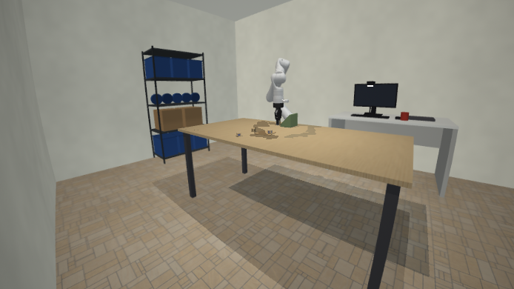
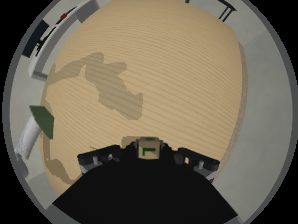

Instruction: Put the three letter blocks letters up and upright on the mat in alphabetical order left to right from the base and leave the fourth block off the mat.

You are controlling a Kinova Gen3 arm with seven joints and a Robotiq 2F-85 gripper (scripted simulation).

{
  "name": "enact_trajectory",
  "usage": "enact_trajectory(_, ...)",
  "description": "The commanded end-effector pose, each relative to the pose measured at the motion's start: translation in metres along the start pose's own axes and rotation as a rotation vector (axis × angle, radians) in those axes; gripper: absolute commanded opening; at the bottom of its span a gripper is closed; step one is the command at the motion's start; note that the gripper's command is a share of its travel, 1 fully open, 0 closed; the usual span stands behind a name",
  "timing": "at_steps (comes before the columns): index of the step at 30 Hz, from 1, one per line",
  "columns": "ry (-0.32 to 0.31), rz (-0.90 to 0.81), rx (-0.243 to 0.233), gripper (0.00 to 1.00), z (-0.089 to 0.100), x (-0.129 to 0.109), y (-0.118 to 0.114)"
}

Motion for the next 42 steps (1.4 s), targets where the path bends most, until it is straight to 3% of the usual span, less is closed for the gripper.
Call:
enact_trajectory(1,-0.001,-0.024,0.001,0.26,0.003,0.012,-0.007)
enact_trajectory(7,-0.009,-0.138,0.004,0.26,0.007,0.062,-0.044)
enact_trajectory(9,-0.009,-0.138,0.004,0.26,0.007,0.062,-0.044)
enact_trajectory(15,-0.006,-0.272,0.002,0.26,0.008,0.108,-0.101)
enact_trajectory(20,0.001,-0.340,-0.002,0.26,0.006,0.125,-0.135)
enact_trajectory(42,0.003,-0.354,-0.002,0.26,0.004,0.128,-0.142)
Point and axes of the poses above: the point where the finger pads meet when closed, its own z axis back along the fingers, its own y axis across the jaws, x = y × z, the point moved 4 cm from there along z, back along the fingers, and after that the axes turned 5 degrees about z, right-handed, at the moved point
